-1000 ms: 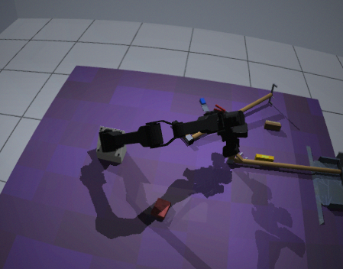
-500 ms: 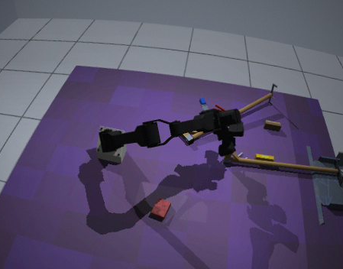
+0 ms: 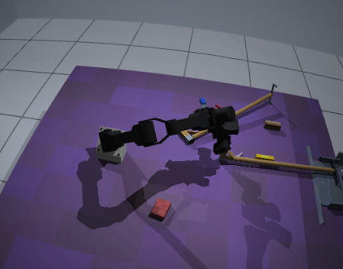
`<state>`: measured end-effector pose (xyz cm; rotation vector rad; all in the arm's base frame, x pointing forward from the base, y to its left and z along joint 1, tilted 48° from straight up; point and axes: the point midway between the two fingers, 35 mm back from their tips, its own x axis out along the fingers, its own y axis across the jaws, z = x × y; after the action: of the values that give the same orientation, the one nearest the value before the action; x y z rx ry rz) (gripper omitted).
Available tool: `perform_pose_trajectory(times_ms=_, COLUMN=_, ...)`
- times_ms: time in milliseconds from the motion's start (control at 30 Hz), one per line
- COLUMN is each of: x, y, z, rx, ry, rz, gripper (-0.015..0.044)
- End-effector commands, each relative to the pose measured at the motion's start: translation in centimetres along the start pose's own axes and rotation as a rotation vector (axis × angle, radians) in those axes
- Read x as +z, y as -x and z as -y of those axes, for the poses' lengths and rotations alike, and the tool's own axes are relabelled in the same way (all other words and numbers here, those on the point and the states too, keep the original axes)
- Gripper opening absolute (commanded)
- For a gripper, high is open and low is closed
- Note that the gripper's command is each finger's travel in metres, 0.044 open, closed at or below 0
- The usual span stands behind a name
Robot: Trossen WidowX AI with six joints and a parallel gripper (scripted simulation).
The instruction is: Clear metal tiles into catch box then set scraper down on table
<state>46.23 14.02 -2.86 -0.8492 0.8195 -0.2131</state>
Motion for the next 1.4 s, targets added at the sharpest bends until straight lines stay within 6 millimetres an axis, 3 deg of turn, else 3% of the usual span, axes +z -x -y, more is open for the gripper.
perform_pose_trajectory(times_ms=0, x=-0.3, y=0.8, z=-0.3, rx=0.005, ry=0.000, rz=0.008, gripper=0.0000)
perform_pose_trajectory(times_ms=1367, x=-5.2, y=4.9, z=-1.1, rx=0.010, ry=0.001, rz=0.009, gripper=0.0000)
